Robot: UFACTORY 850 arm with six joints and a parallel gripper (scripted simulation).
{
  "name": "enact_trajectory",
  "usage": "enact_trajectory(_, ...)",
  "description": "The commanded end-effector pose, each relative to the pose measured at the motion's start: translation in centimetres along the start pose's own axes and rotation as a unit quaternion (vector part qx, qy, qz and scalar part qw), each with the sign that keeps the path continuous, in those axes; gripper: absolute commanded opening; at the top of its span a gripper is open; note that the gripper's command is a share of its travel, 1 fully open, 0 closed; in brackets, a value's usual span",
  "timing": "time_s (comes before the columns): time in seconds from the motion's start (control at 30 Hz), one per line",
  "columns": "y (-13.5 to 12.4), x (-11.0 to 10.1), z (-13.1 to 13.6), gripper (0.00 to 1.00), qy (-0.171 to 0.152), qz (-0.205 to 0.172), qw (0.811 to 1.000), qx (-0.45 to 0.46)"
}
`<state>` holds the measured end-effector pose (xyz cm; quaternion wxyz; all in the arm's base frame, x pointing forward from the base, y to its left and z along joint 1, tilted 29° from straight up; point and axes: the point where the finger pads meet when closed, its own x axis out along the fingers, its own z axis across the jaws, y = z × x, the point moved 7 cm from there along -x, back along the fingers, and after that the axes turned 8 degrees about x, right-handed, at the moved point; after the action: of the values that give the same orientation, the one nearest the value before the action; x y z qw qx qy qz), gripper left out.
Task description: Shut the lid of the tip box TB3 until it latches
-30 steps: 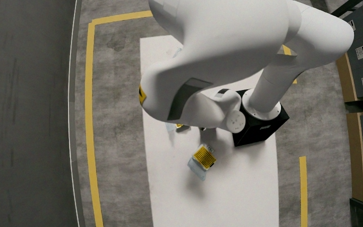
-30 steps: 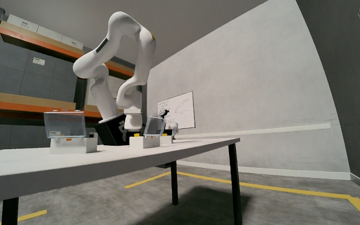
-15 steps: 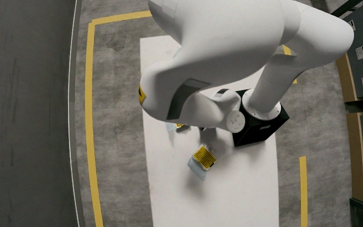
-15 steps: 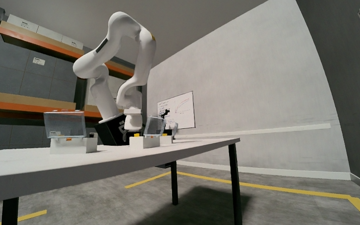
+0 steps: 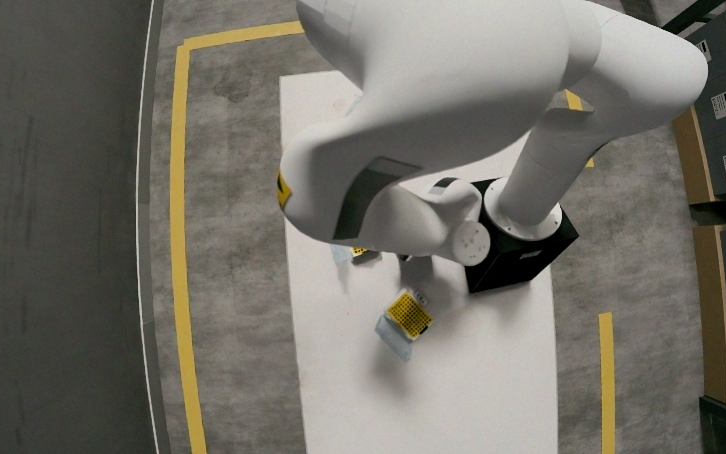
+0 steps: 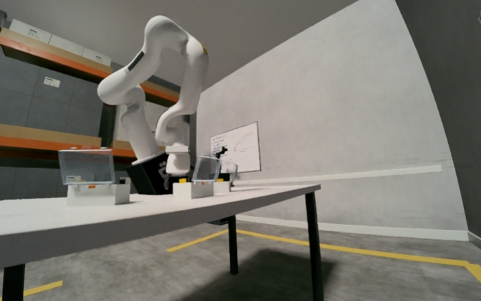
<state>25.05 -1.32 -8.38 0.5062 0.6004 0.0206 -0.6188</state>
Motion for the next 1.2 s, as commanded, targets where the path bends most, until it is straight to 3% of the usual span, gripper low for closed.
enact_trajectory(0.0,0.0,0.0,0.0,1.00,0.000,0.000,1.000,0.000)
enact_trajectory(0.7,0.0,0.0,0.0,1.00,0.000,0.000,1.000,0.000)
enact_trajectory(1.17,1.5,-5.8,-0.2,1.00,0.000,0.000,1.000,0.000)
